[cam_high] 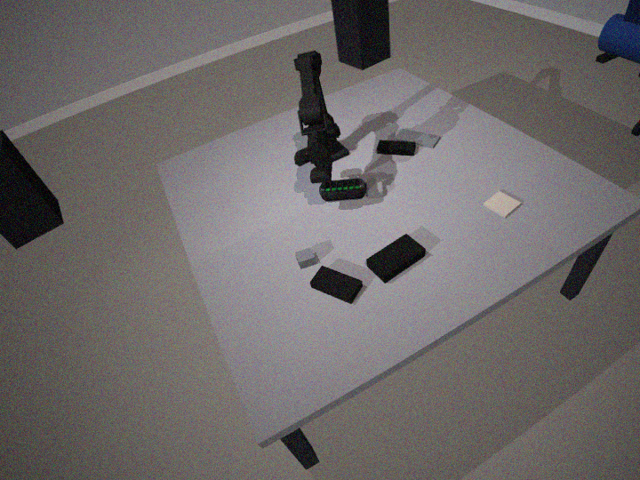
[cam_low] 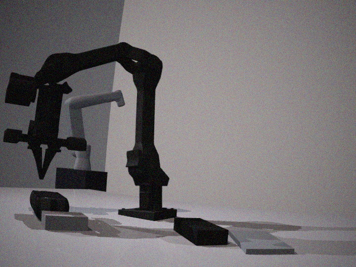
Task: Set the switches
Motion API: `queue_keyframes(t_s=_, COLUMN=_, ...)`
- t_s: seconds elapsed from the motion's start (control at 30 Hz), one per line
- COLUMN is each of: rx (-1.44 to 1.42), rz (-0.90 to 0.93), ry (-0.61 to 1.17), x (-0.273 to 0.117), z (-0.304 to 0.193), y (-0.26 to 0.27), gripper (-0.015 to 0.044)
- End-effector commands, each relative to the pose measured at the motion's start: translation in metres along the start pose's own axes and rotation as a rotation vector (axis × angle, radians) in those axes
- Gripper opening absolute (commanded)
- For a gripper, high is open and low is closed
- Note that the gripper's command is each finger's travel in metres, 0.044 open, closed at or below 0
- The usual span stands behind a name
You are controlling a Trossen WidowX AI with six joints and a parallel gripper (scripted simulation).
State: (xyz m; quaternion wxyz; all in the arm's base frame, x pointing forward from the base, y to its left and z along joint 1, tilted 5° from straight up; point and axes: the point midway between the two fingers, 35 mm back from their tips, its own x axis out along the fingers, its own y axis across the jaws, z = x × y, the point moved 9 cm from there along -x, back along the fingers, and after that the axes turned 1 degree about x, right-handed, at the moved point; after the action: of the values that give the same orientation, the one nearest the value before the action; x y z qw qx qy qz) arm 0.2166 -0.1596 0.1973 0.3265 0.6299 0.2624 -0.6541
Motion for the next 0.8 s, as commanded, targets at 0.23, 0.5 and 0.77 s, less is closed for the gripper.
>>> queue_keyframes(t_s=0.23, rx=-0.004, rz=-0.005, ry=0.003, x=0.018, z=0.000, y=0.000, gripper=0.0000)
queue_keyframes(t_s=0.5, rx=-0.004, rz=-0.006, ry=0.003, x=0.029, z=0.000, y=-0.001, gripper=0.0000)
queue_keyframes(t_s=0.77, rx=-0.004, rz=-0.006, ry=0.003, x=0.036, z=0.000, y=-0.001, gripper=0.0000)
